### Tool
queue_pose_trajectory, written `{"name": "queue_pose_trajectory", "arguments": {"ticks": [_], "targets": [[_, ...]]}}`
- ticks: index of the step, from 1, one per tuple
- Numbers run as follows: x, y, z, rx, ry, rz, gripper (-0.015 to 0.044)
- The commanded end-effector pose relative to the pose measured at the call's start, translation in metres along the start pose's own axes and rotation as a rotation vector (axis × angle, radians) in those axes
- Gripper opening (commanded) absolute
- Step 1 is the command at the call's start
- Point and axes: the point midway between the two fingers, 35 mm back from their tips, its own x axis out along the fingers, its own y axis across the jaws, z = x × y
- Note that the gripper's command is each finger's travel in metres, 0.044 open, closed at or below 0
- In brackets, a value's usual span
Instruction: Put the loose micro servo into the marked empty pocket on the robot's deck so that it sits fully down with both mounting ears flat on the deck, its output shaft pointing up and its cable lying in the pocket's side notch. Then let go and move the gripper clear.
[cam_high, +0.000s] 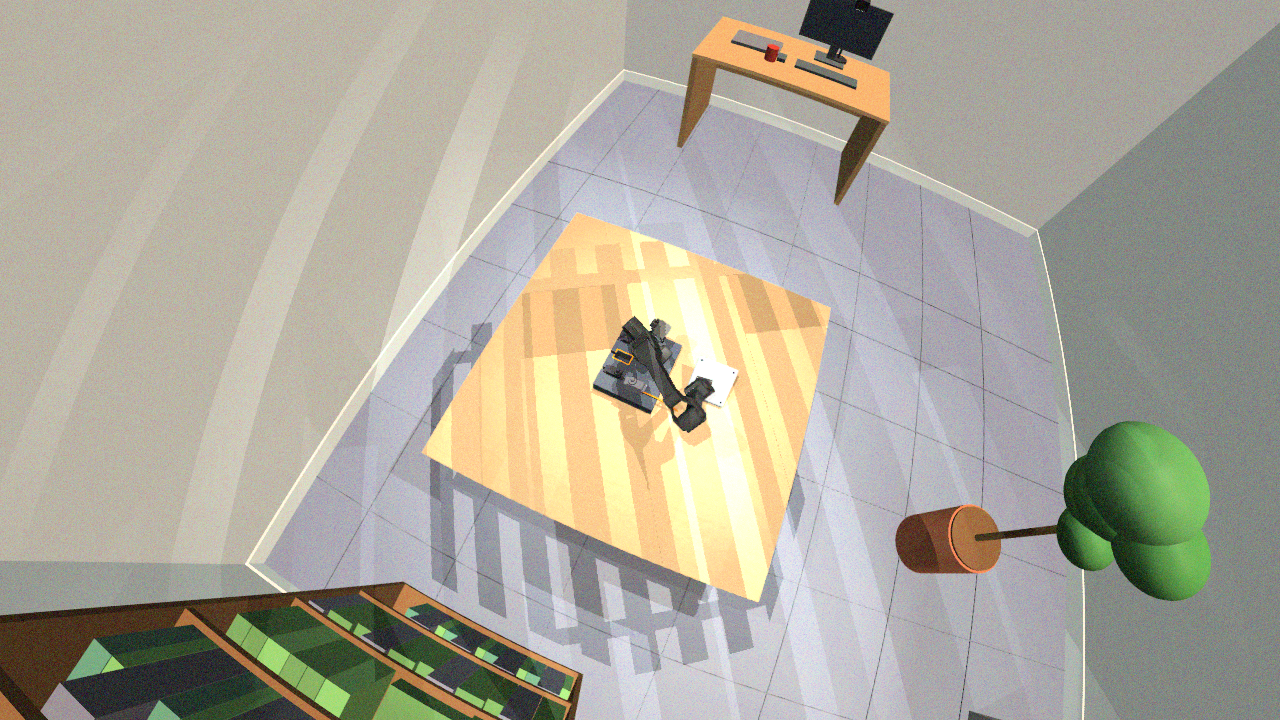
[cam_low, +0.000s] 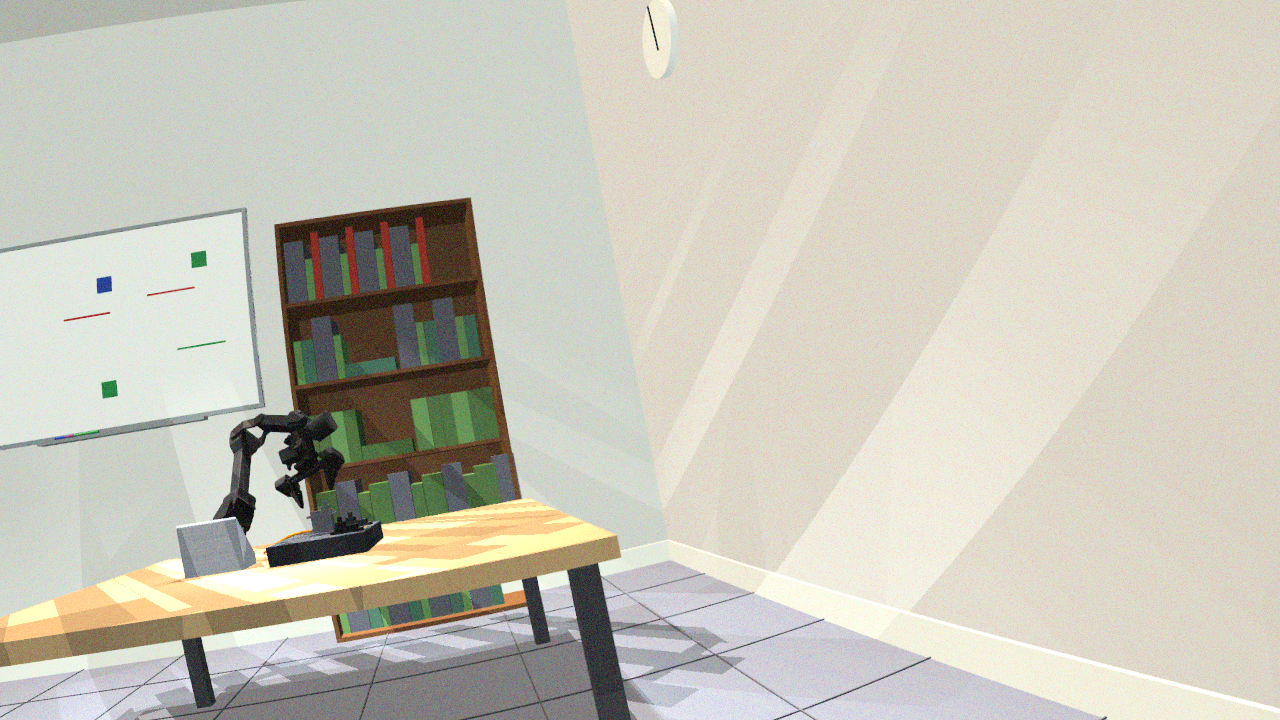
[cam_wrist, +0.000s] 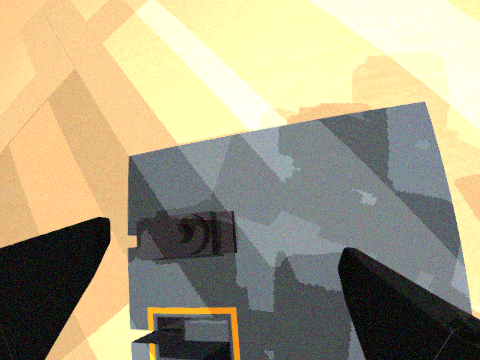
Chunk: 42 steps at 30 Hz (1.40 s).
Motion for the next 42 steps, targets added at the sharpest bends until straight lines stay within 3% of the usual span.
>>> {"name": "queue_pose_trajectory", "arguments": {"ticks": [1,22,42], "targets": [[-0.005,-0.005,-0.011,0.097,0.044,-0.032,0.0440],[-0.039,-0.040,-0.065,0.693,0.200,-0.324,0.0440],[-0.082,-0.068,-0.109,1.205,0.195,-0.638,0.0440]]}}
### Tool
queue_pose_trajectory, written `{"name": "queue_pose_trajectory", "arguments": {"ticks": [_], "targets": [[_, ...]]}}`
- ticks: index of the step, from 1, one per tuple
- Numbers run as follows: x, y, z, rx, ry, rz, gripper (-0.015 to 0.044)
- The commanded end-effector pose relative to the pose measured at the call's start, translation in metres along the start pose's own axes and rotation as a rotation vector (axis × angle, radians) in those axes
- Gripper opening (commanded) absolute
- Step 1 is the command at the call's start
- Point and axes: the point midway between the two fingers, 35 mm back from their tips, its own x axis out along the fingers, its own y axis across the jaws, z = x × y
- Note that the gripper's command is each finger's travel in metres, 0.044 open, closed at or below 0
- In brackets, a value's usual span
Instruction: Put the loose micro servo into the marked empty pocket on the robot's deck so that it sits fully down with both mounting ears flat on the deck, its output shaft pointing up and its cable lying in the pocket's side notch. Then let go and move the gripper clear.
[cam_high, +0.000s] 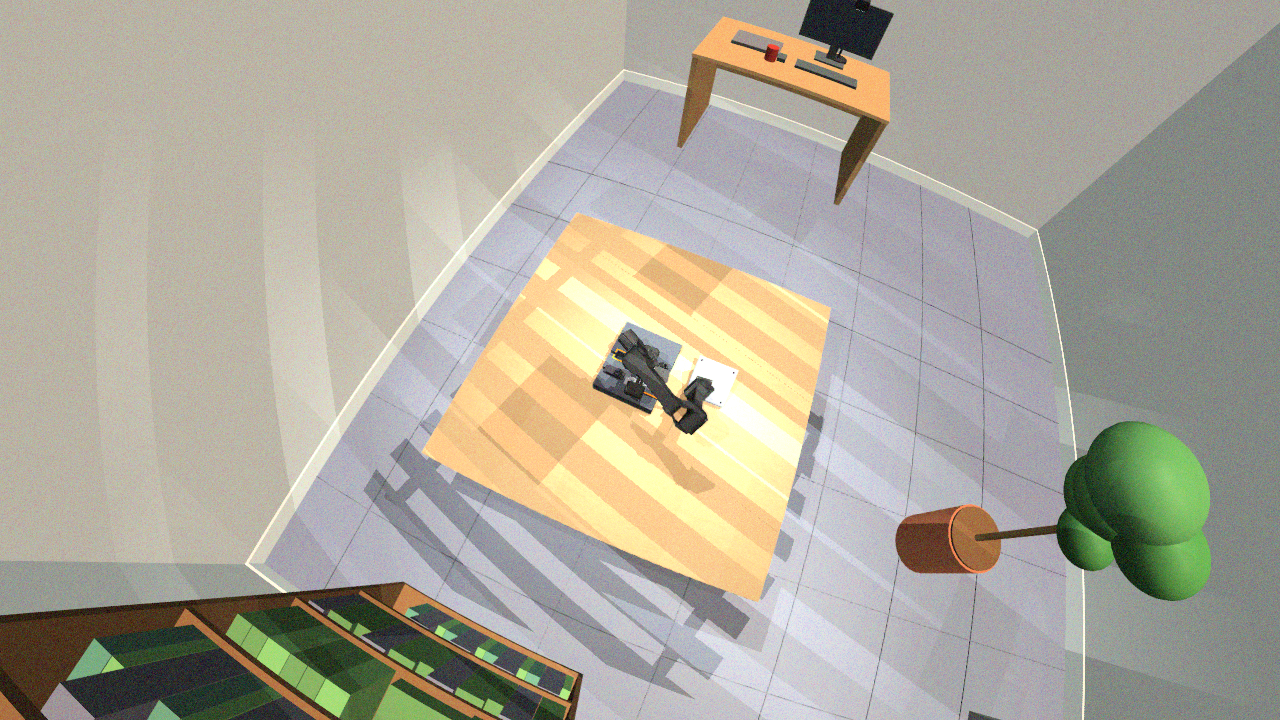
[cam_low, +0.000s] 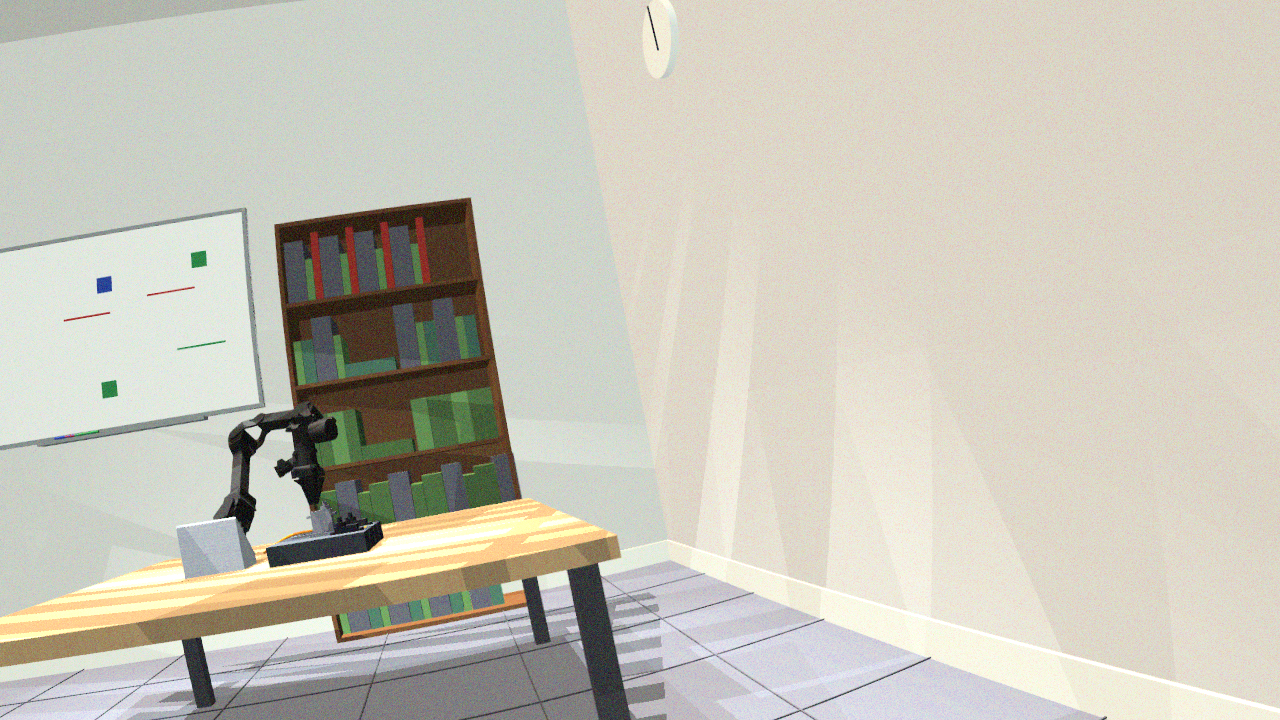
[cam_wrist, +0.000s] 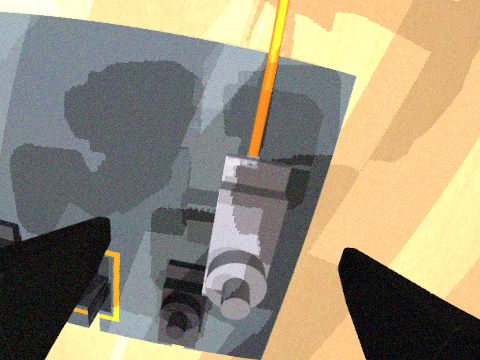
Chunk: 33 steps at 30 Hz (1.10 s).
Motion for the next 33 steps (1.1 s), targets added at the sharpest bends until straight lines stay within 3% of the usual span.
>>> {"name": "queue_pose_trajectory", "arguments": {"ticks": [1,25,33], "targets": [[-0.002,-0.007,0.001,0.046,0.000,-0.019,0.0440],[0.029,-0.008,0.001,0.045,0.000,-0.020,0.0440],[0.029,-0.008,0.001,0.045,0.000,-0.020,0.0230]]}}
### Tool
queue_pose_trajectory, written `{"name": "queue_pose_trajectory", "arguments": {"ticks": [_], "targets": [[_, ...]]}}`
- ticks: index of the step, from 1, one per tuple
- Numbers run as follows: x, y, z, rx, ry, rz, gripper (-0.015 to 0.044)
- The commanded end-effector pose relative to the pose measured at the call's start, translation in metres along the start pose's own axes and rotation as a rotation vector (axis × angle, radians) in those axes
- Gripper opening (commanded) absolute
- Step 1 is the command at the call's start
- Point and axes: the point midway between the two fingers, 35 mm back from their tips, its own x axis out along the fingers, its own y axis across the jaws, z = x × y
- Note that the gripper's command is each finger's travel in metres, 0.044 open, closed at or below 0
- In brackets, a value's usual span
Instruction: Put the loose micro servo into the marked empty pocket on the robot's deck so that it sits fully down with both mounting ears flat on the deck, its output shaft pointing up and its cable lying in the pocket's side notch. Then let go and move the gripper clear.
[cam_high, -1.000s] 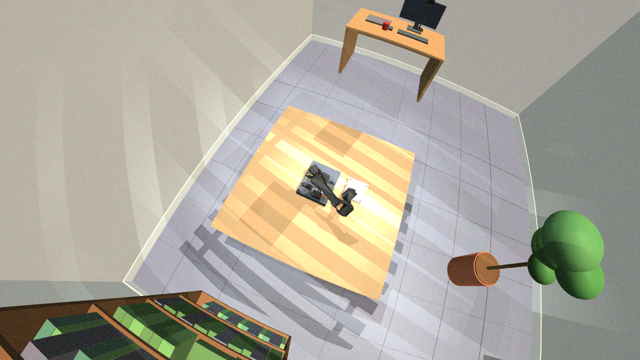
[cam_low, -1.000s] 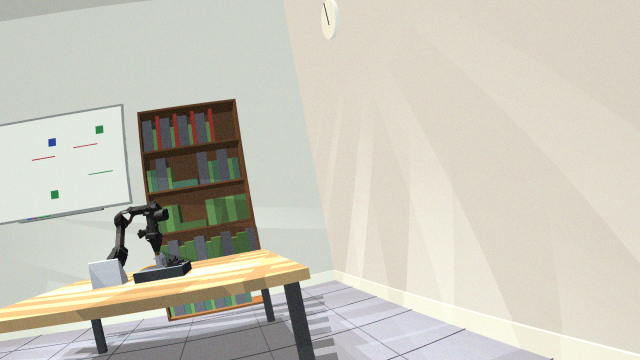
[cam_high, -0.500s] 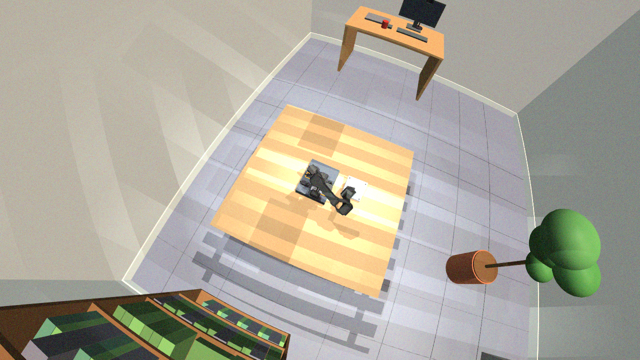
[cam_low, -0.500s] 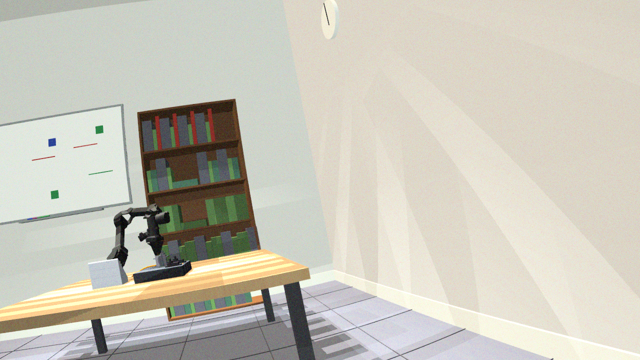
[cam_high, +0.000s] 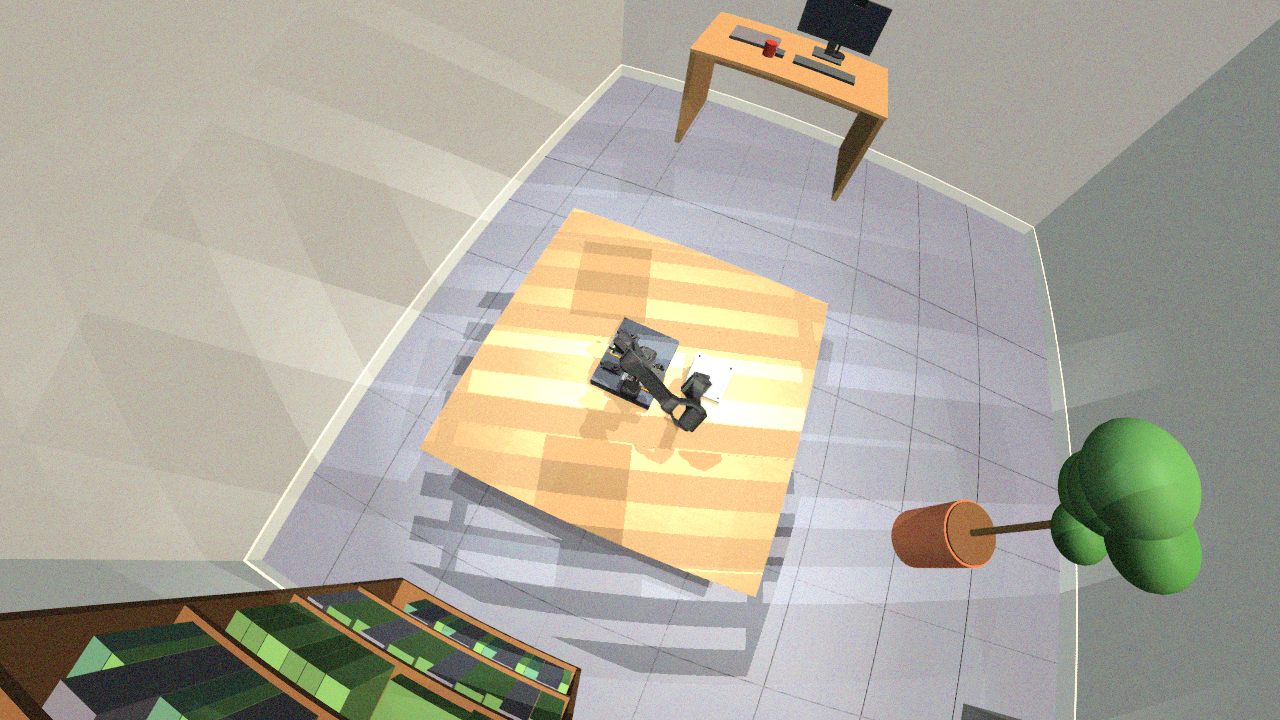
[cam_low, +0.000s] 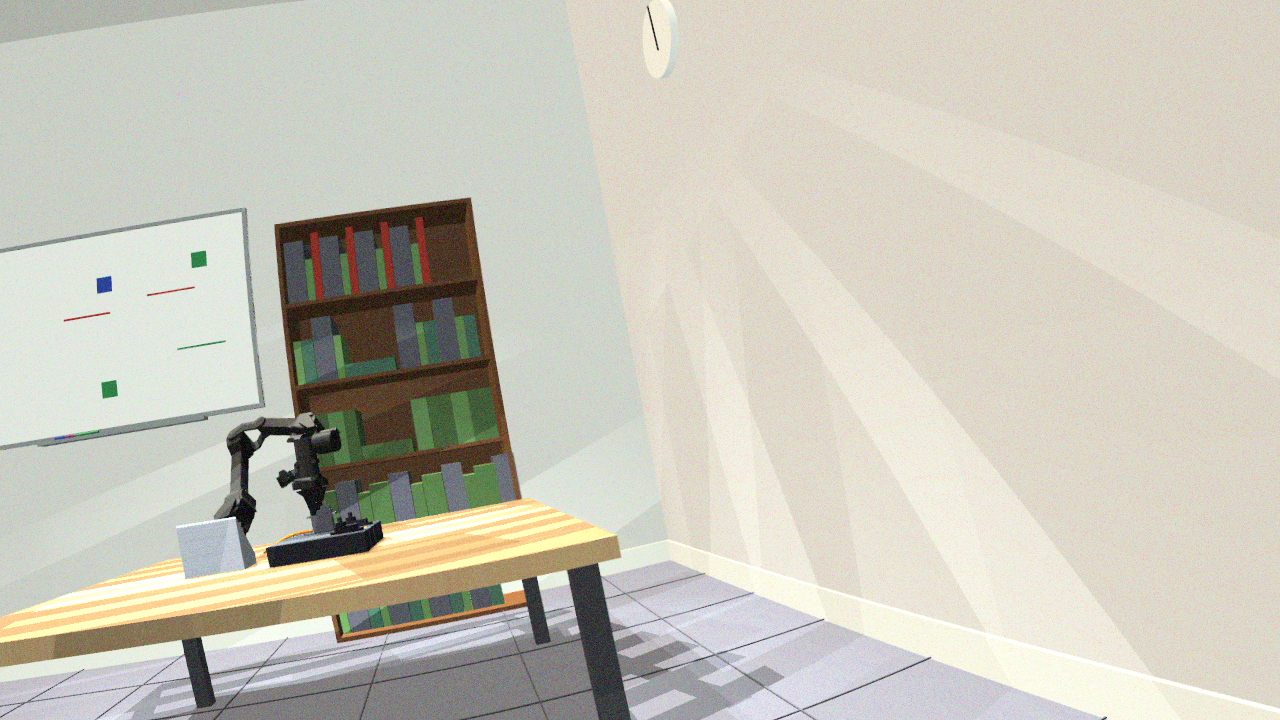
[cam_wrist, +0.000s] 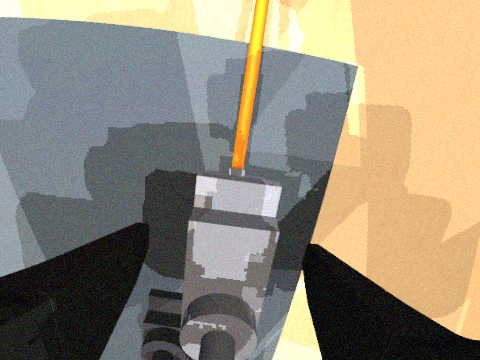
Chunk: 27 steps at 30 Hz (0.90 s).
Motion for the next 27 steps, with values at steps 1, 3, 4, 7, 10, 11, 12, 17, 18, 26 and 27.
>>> {"name": "queue_pose_trajectory", "arguments": {"ticks": [1,3,4,7,10,11,12,17,18,26,27], "targets": [[0.000,-0.001,0.000,0.003,0.003,-0.002,0.0204],[0.000,-0.001,0.000,0.003,0.003,-0.002,0.0151],[0.000,-0.001,0.000,0.003,0.003,-0.002,0.0125],[0.000,-0.001,0.000,0.003,0.003,-0.002,0.0105],[0.000,-0.001,0.000,0.003,0.003,-0.002,0.0065],[-0.002,-0.001,0.000,0.003,0.003,-0.002,0.0039],[-0.004,0.000,0.000,0.003,0.003,-0.002,0.0013],[-0.022,-0.001,0.001,0.004,0.003,-0.001,0.0000],[-0.026,-0.001,0.002,0.004,0.003,-0.001,0.0000],[-0.030,-0.003,-0.002,0.004,0.003,-0.002,0.0000],[-0.030,-0.004,-0.005,0.004,0.003,-0.002,0.0000]]}}
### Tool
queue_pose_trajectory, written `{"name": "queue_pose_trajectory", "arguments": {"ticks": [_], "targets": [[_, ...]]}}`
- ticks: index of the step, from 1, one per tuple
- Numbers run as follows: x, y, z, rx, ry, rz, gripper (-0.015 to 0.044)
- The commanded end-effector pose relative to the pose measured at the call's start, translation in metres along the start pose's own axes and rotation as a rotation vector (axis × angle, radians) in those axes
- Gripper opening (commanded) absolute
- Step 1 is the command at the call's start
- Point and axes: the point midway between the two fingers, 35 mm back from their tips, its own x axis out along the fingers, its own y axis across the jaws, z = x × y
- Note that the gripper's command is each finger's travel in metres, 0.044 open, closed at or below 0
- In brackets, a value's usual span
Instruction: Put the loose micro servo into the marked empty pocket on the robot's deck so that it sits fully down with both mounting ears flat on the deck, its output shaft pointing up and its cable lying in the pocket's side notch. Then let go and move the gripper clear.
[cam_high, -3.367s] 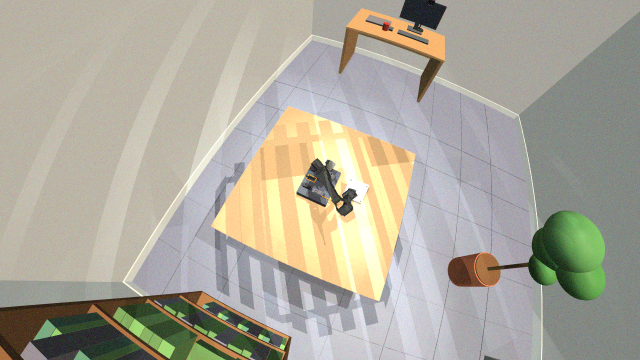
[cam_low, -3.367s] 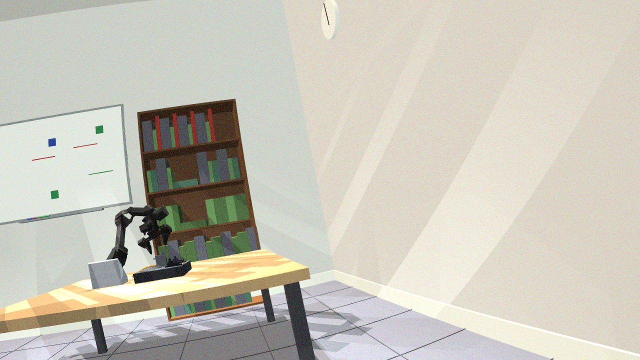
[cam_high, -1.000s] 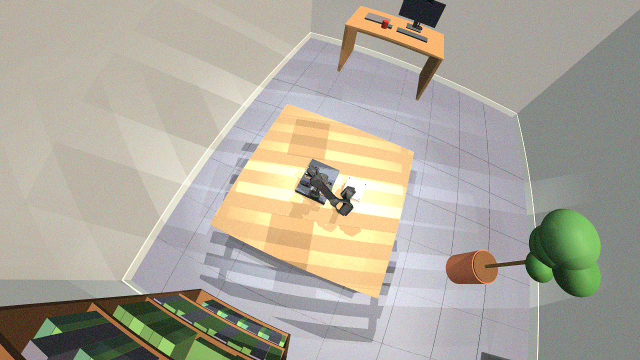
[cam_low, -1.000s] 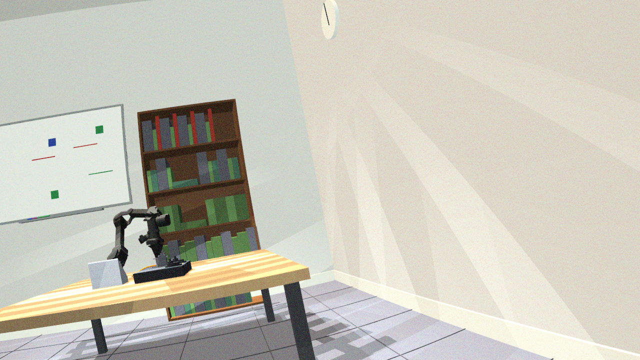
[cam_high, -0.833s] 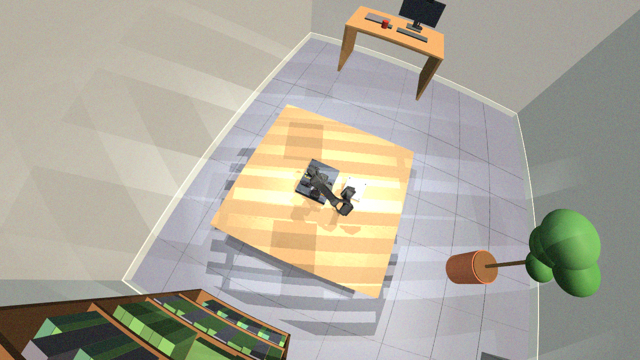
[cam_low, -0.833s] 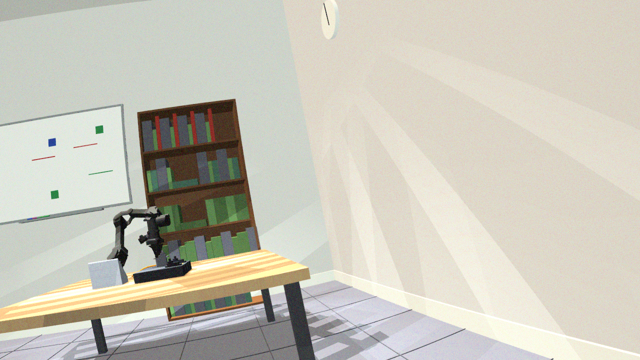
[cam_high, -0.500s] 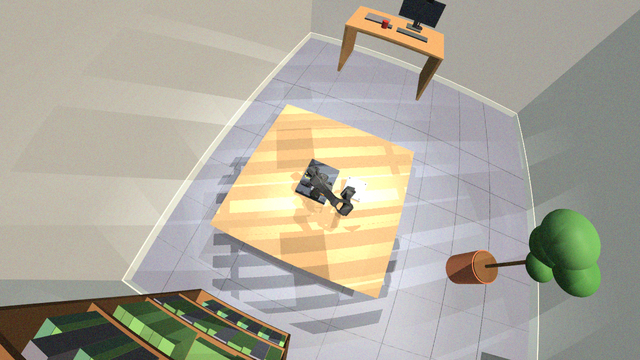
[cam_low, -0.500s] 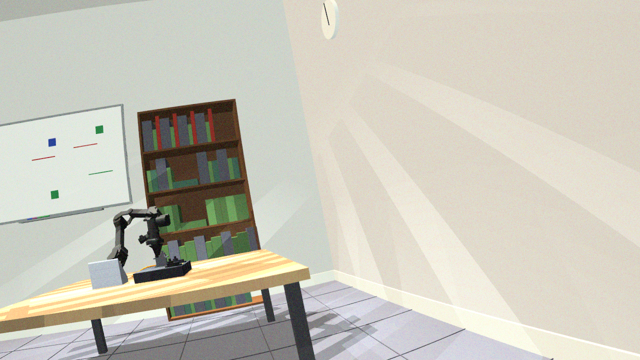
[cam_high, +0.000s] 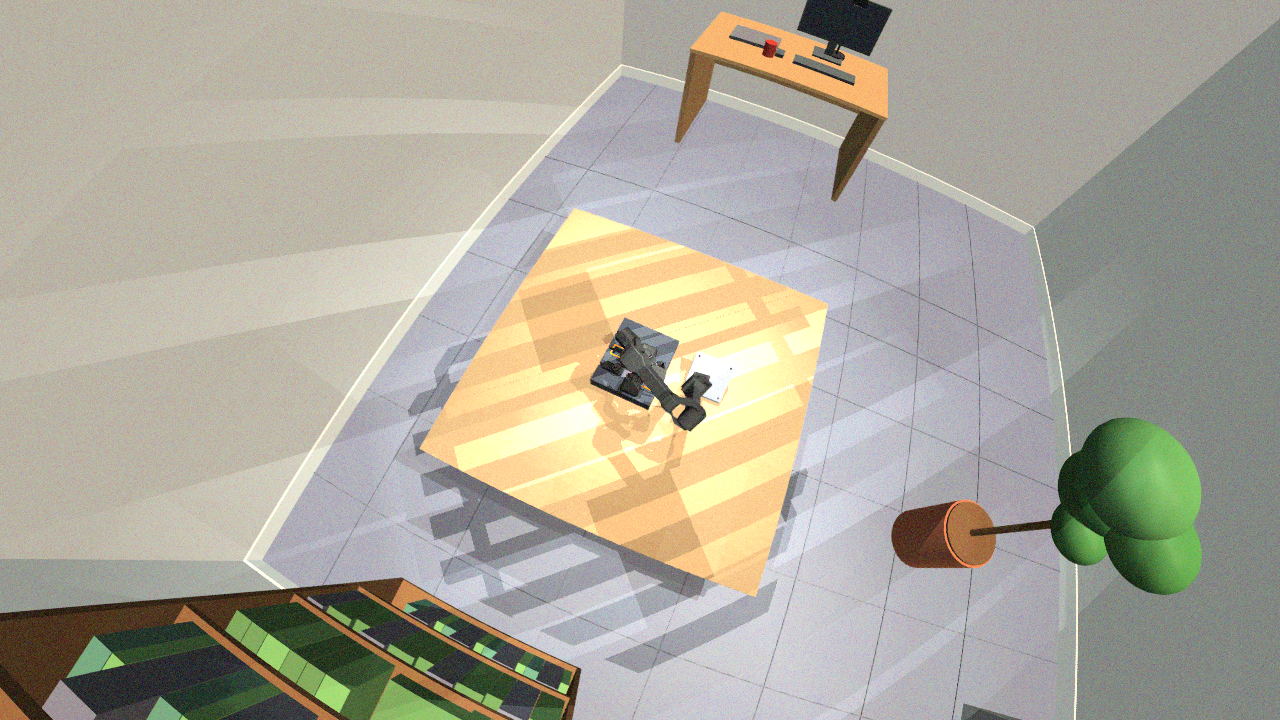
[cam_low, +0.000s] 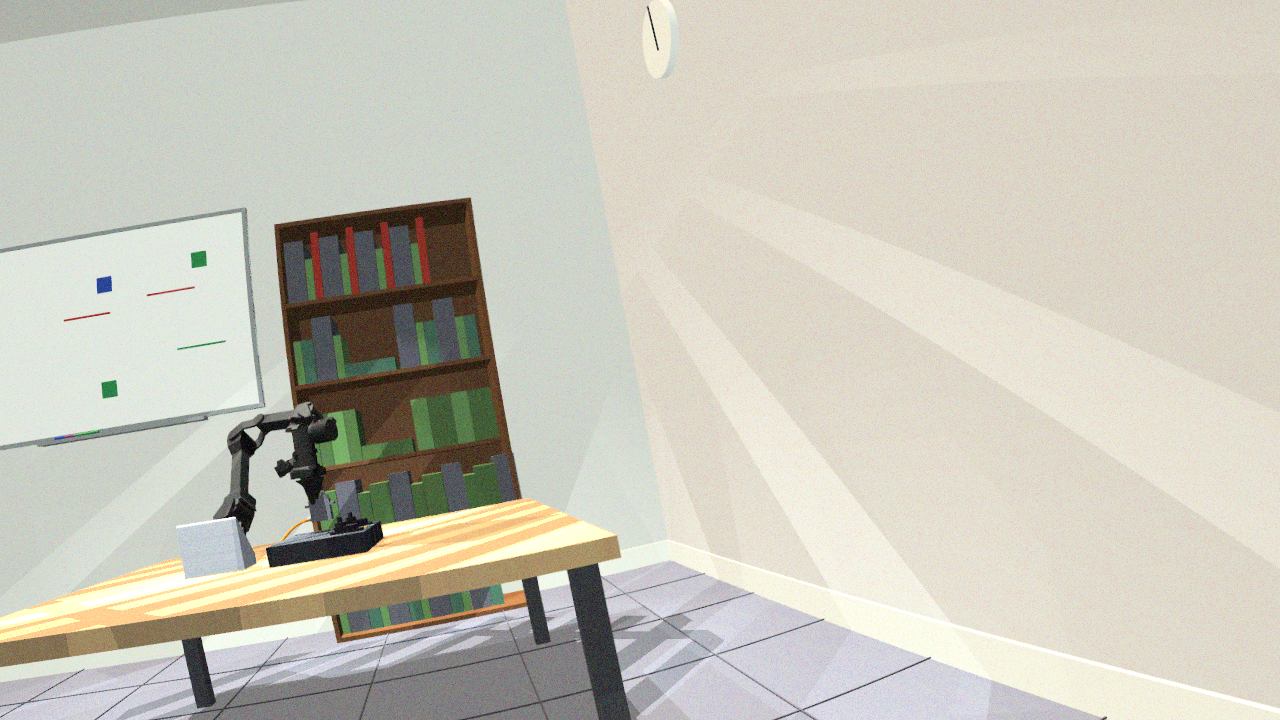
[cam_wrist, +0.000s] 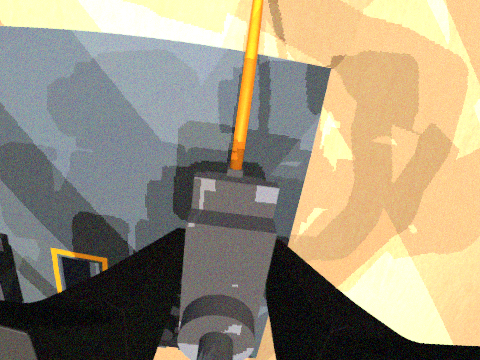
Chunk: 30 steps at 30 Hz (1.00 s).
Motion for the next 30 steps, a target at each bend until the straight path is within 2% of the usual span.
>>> {"name": "queue_pose_trajectory", "arguments": {"ticks": [1,9,26,30], "targets": [[-0.001,-0.001,-0.009,-0.001,-0.002,0.001,0.0000],[-0.001,0.006,-0.016,-0.001,-0.001,0.001,0.0000],[-0.001,0.101,-0.014,-0.001,-0.001,0.005,0.0000],[-0.001,0.105,-0.014,-0.007,-0.001,0.005,0.0000]]}}
